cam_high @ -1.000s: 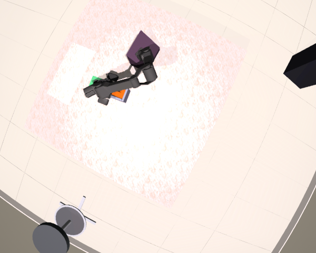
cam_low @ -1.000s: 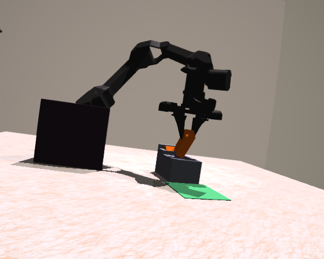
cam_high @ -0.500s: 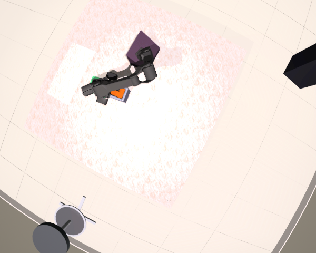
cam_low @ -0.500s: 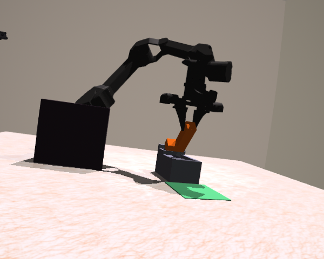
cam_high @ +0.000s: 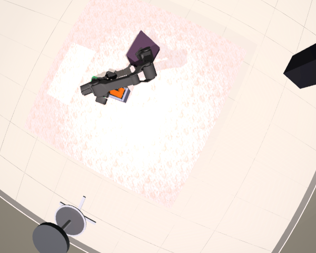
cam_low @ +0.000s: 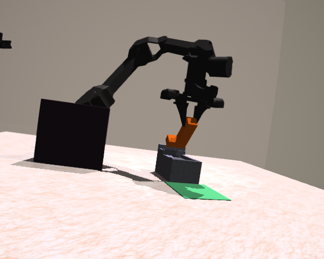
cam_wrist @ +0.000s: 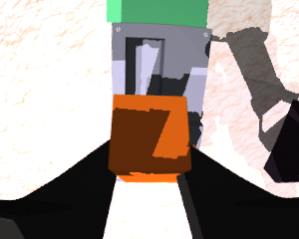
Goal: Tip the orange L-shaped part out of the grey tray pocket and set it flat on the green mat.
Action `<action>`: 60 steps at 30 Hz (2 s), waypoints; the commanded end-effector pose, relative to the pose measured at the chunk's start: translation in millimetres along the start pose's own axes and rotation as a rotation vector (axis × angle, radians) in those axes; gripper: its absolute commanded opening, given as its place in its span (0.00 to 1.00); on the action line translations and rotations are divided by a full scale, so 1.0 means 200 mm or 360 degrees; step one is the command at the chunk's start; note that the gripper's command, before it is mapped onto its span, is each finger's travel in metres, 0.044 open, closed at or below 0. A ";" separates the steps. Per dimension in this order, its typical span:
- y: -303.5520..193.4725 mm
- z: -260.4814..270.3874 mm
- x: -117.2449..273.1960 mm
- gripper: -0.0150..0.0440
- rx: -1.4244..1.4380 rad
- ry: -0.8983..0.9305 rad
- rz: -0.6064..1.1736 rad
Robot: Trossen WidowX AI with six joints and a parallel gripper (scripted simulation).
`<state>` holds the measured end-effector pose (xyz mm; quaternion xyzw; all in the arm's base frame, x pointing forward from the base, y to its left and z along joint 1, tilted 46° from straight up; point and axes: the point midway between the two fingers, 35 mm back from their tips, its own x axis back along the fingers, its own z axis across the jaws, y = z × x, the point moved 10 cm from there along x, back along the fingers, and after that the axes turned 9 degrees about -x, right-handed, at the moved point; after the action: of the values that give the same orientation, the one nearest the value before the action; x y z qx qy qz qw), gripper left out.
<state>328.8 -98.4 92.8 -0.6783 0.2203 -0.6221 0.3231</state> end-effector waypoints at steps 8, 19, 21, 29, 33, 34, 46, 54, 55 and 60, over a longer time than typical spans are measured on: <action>0.19 0.02 0.00 0.25 0.0005 0.0003 -0.0008; 0.46 0.04 0.00 0.25 0.0006 0.0005 -0.0014; 0.50 0.04 0.00 0.25 0.0007 0.0005 -0.0015; 0.67 0.05 0.01 0.25 0.0008 0.0006 -0.0019; 0.75 0.06 0.01 0.25 0.0008 0.0006 -0.0021; 0.77 0.06 0.01 0.25 0.0008 0.0007 -0.0022; 0.82 0.05 -0.02 0.25 0.0009 0.0007 -0.0023; 0.82 0.06 -0.09 0.25 0.0009 0.0007 -0.0022; 0.82 0.06 -0.10 0.25 0.0009 0.0007 -0.0022; 0.82 0.06 -0.14 0.25 0.0009 0.0008 -0.0021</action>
<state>353.9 -194.2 -40.3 -0.6775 0.2113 -0.6267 0.3220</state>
